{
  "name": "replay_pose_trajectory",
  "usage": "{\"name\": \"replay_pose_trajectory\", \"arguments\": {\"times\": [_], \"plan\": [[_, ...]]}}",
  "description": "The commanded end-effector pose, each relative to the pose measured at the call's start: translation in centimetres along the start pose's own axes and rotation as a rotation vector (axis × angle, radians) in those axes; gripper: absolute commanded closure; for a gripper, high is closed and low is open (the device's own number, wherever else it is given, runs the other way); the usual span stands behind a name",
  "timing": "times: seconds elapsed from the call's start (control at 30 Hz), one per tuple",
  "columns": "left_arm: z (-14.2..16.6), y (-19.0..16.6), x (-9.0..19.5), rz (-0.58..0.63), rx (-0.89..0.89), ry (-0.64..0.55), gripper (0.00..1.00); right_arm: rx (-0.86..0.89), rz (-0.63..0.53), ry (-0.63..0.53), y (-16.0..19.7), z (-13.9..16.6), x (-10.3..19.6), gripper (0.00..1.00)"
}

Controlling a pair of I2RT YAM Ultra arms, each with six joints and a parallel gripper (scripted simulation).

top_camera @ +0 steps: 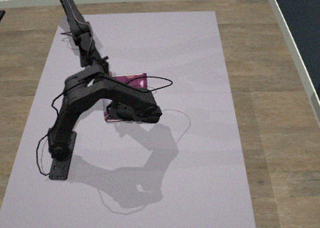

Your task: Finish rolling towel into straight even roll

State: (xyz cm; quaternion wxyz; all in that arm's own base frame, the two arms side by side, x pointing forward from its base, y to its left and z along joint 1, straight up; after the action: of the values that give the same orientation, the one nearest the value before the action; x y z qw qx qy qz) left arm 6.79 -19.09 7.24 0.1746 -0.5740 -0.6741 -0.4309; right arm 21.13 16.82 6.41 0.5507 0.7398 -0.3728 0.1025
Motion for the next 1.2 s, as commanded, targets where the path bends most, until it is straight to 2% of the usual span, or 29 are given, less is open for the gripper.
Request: {"name": "replay_pose_trajectory", "arguments": {"times": [0.0, 0.03, 0.4, 0.47, 0.6, 0.73, 0.97, 1.03, 1.17], "plan": [[-0.2, 0.0, -0.1, -0.008, 0.006, -0.012, 0.70, 0.003, 0.005, -0.006, -0.5, 0.2, 0.2, 0.71], [-0.2, 0.0, -0.1, -0.008, 0.006, -0.012, 0.71, 0.003, 0.005, -0.006, -0.5, 0.2, 0.2, 0.71], [-0.2, 0.0, -0.1, -0.008, 0.006, -0.012, 0.71, 0.003, 0.005, -0.006, 0.2, -0.2, 0.7, 0.30], [-0.2, 0.0, -0.1, -0.008, 0.006, -0.012, 0.71, 0.003, 0.005, -0.006, 0.2, -0.2, 0.7, 0.30], [-0.2, 0.0, -0.1, -0.008, 0.006, -0.012, 0.71, 0.003, 0.005, -0.006, 0.4, -0.3, 0.9, 0.15], [-0.2, 0.1, -0.1, 0.005, 0.017, -0.013, 0.71, 0.003, 0.005, -0.006, 0.4, -0.3, 1.7, 0.15], [-0.2, 0.6, -0.1, 0.086, 0.083, -0.016, 0.71, 0.003, 0.005, -0.006, 0.4, -0.3, 5.5, 0.15], [-0.2, 0.6, -0.1, 0.086, 0.083, -0.016, 0.71, 0.003, 0.005, -0.006, 0.4, -0.3, 5.5, 0.15], [-0.2, 1.1, 0.0, 0.157, 0.141, -0.019, 0.71, 0.003, 0.005, -0.006, 0.4, -0.3, 7.3, 0.15]]}}
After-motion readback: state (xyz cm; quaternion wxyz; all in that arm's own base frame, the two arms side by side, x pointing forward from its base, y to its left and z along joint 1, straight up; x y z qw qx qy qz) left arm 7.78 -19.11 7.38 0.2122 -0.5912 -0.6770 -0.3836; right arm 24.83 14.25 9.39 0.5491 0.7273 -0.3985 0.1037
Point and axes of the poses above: on each arm, the point where the finger pads meet when closed, its own x axis back along the fingers, its own y axis across the jaws, z = x × y, the point moved 6 cm from there along x, back along the fingers, and after that the axes turned 4 degrees about -x, right-handed, at the moved point
